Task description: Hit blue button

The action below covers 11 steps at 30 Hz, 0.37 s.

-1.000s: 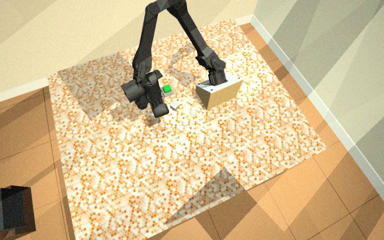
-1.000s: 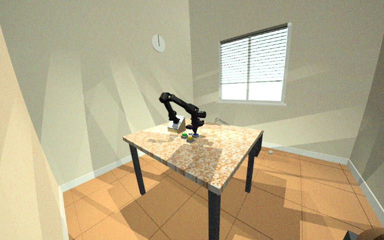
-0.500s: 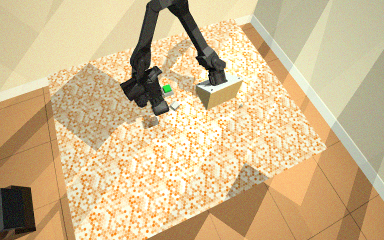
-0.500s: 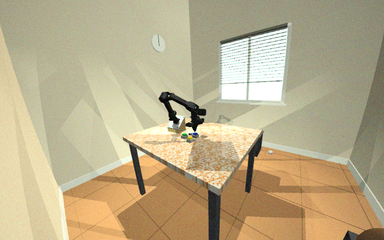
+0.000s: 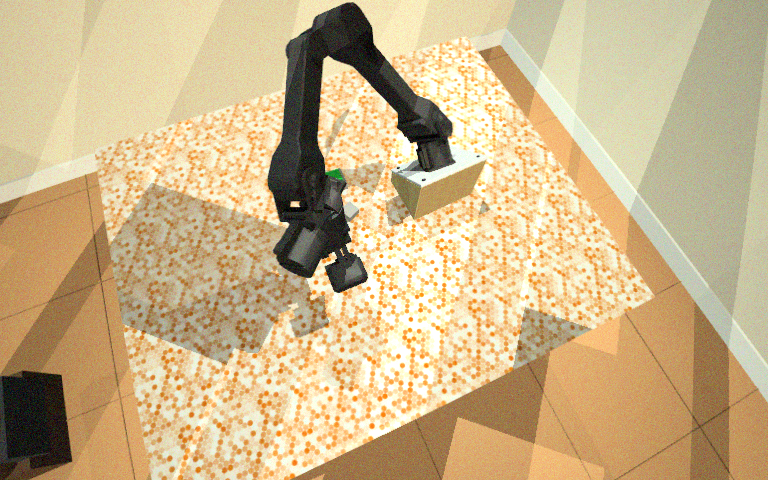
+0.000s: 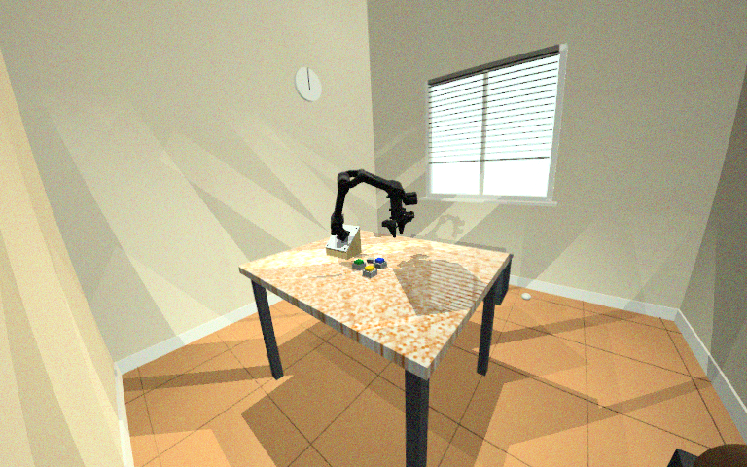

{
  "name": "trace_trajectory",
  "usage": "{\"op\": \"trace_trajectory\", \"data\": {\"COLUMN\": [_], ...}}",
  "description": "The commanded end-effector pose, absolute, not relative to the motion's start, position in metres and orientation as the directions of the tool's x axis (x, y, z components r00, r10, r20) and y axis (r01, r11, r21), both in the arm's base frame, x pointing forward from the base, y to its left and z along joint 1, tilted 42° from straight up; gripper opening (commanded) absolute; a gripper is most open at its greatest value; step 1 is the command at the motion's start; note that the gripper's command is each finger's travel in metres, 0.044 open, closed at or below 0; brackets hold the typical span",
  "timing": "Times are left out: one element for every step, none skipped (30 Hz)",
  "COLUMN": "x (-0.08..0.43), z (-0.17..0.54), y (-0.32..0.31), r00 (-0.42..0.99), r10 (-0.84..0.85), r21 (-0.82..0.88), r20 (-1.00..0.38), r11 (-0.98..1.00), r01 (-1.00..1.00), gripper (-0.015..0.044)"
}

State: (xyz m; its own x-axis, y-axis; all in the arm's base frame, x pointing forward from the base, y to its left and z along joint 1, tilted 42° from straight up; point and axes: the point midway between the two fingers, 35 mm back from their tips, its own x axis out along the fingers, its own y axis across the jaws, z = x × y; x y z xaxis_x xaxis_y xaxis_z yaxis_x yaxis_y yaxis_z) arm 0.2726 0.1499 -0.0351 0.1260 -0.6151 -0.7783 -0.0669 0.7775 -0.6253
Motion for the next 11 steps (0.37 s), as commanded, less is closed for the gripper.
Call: {"op": "trace_trajectory", "data": {"x": [0.238, 0.229, 0.224, 0.222, 0.222, 0.222, 0.222, 0.222, 0.222, 0.222, 0.222], "z": [-0.068, -0.075, -0.079, -0.08, -0.08, -0.08, -0.08, -0.08, -0.08, -0.08, -0.08], "y": [0.2, 0.21, 0.215, 0.217, 0.217, 0.217, 0.217, 0.217, 0.217, 0.217, 0.217], "r00": [0.12, 0.12, 0.121, 0.121, 0.121, 0.121, 0.121, 0.121, 0.121, 0.121, 0.121], "r10": [-0.633, -0.638, -0.642, -0.643, -0.643, -0.643, -0.643, -0.643, -0.643, -0.643, -0.643], "r21": [-0.642, -0.647, -0.651, -0.652, -0.652, -0.652, -0.652, -0.652, -0.652, -0.652, -0.652], "r20": [-0.765, -0.76, -0.758, -0.757, -0.757, -0.757, -0.757, -0.757, -0.757, -0.757, -0.757], "r11": [0.764, 0.76, 0.757, 0.756, 0.756, 0.756, 0.756, 0.756, 0.756, 0.756, 0.756], "r01": [-0.063, -0.06, -0.058, -0.057, -0.057, -0.057, -0.057, -0.057, -0.057, -0.057, -0.057], "gripper": [0.0387, 0.04, 0.04, 0.04, 0.04, 0.04, 0.04, 0.04, 0.04, 0.04, 0.04]}}
